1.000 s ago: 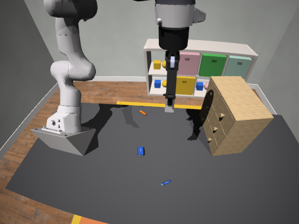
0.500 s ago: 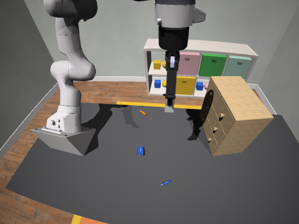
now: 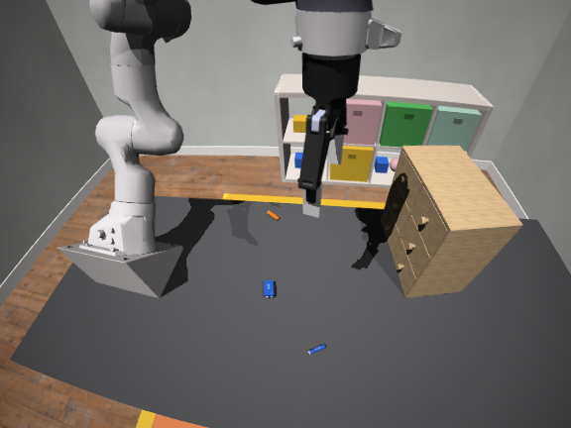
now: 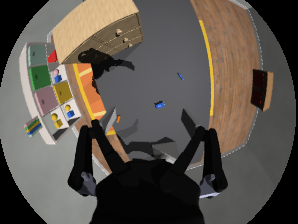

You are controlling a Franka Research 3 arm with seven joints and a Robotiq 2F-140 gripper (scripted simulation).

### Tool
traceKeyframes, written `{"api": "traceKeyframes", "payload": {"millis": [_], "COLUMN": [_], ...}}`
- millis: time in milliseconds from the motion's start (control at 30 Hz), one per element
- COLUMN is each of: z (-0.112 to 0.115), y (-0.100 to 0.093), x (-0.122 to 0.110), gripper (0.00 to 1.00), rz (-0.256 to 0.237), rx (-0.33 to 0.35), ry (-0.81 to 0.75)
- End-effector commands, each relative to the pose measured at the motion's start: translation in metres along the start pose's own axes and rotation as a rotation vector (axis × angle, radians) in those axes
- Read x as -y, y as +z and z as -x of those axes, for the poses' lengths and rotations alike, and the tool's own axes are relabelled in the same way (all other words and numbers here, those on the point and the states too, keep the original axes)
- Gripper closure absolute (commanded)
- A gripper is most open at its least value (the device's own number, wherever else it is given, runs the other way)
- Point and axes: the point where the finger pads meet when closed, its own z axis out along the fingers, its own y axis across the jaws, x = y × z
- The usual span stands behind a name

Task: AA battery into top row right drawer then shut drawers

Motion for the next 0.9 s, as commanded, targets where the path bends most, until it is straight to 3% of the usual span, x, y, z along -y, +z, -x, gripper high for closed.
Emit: {"api": "traceKeyframes", "payload": {"millis": [0,867], "z": [0.0005,0.0004], "y": [0.0010,0.0033], "x": [0.0032,0.0023], "gripper": [0.00,0.00], "rz": [-0.004,-0.002], "rx": [0.008,0.013], "ry": [0.149,0.475]}}
